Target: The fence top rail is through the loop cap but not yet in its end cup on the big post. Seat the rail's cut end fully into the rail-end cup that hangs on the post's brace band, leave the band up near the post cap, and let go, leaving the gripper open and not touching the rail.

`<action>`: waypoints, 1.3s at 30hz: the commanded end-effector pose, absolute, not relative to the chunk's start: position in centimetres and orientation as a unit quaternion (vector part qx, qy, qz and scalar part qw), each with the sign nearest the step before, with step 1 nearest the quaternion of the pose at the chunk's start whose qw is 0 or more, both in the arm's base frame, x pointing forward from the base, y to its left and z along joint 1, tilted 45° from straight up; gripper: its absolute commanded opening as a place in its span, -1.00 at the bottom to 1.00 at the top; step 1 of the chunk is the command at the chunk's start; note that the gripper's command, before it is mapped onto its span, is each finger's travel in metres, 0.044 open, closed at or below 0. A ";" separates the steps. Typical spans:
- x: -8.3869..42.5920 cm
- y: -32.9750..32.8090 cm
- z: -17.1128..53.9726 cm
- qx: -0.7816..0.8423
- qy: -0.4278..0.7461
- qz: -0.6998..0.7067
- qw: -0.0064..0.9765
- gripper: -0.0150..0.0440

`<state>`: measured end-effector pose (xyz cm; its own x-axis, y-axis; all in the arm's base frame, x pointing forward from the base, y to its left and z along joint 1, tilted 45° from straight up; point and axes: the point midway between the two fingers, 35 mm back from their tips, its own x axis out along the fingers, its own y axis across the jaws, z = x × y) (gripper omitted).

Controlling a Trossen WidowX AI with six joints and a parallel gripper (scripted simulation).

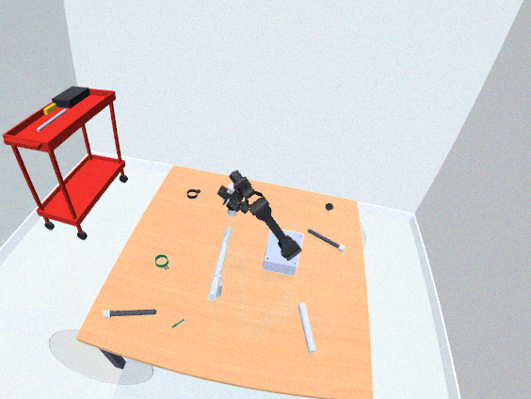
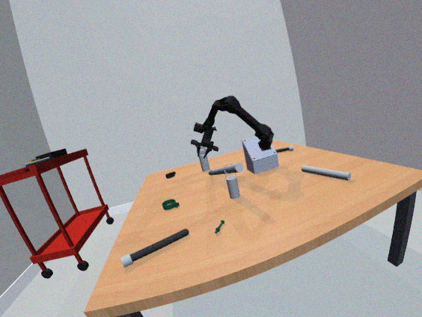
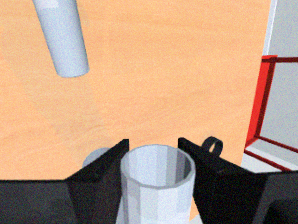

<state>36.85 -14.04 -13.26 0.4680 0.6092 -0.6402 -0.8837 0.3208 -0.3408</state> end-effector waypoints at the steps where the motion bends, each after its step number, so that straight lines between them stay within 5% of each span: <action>1: 36.4 -14.0 -13.5 -0.344 0.189 0.480 0.784 -0.49; 39: 35.1 -14.2 -13.6 -0.373 0.135 0.502 0.768 -0.49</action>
<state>35.32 -14.16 -13.32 0.4595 0.6682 -0.5851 -0.8728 0.2176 -0.4370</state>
